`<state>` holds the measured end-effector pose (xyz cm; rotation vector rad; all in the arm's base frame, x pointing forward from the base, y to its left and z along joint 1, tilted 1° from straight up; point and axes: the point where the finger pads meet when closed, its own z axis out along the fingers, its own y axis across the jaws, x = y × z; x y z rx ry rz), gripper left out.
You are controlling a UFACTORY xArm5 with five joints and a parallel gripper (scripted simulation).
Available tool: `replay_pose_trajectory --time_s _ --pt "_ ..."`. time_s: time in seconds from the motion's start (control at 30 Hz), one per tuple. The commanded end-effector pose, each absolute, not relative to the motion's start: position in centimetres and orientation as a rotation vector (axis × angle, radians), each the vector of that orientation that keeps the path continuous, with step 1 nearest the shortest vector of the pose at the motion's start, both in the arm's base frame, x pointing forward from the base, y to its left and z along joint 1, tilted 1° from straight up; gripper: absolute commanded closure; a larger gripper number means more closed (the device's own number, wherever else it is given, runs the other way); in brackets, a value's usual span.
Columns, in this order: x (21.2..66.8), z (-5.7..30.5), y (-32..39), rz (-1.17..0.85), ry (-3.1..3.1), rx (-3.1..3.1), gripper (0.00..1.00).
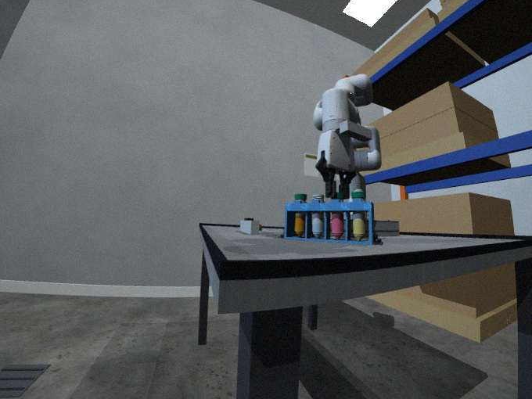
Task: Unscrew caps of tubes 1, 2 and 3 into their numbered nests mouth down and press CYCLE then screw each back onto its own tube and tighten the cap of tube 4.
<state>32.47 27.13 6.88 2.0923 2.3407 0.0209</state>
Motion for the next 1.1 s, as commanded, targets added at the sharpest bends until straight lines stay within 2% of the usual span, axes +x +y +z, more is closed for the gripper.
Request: replay_pose_trajectory --time_s 0.0,0.3,0.77,1.07 --pt "32.57 7.01 27.21 0.029 2.615 1.751 0.54" --pt "32.57 7.01 27.21 0.030 2.830 1.371 0.54" --pt "32.57 7.01 27.21 0.030 3.106 0.451 0.54" --pt "32.57 7.01 27.21 0.031 3.112 0.413 0.54"
